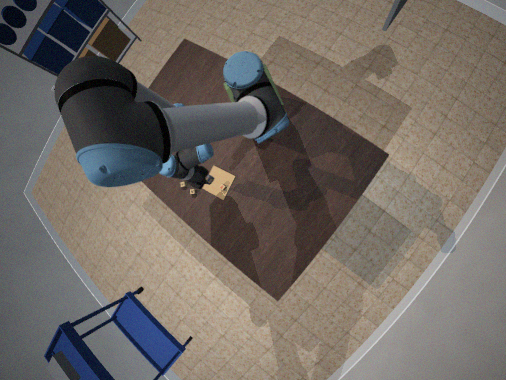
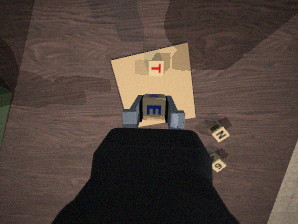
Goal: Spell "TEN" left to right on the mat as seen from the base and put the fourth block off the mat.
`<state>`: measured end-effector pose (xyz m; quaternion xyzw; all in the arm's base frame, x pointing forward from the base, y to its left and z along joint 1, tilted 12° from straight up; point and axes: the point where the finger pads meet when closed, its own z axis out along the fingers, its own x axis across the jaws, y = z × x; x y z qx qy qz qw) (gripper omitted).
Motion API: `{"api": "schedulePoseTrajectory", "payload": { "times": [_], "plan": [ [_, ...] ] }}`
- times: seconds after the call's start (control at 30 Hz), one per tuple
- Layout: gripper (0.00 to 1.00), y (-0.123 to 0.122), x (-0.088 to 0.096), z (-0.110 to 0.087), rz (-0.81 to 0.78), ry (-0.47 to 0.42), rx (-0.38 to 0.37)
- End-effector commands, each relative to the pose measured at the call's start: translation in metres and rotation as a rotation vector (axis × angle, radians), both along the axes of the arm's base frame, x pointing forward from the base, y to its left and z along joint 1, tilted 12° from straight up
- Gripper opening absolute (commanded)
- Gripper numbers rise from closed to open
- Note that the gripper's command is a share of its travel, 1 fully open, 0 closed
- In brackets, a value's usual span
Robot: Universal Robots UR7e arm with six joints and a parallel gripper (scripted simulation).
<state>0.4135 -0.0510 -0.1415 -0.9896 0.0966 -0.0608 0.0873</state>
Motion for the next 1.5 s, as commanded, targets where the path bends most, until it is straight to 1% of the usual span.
{"api": "schedulePoseTrajectory", "payload": {
  "times": [0.0, 0.3, 0.37, 0.6, 0.77, 1.0, 1.47],
  "plan": [
    [0.49, 0.002, 0.002, -0.011, 0.000, 0.000, 0.000],
    [0.49, 0.007, 0.006, -0.045, 0.000, 0.000, 0.000],
    [0.49, 0.007, 0.006, -0.045, 0.000, 0.000, 0.000],
    [0.49, 0.012, 0.010, -0.071, 0.000, 0.000, 0.000],
    [0.49, 0.014, 0.012, -0.083, 0.000, 0.000, 0.000],
    [0.49, 0.014, 0.012, -0.088, 0.000, 0.000, 0.000],
    [0.49, 0.014, 0.012, -0.088, 0.000, 0.000, 0.000]
  ]
}}
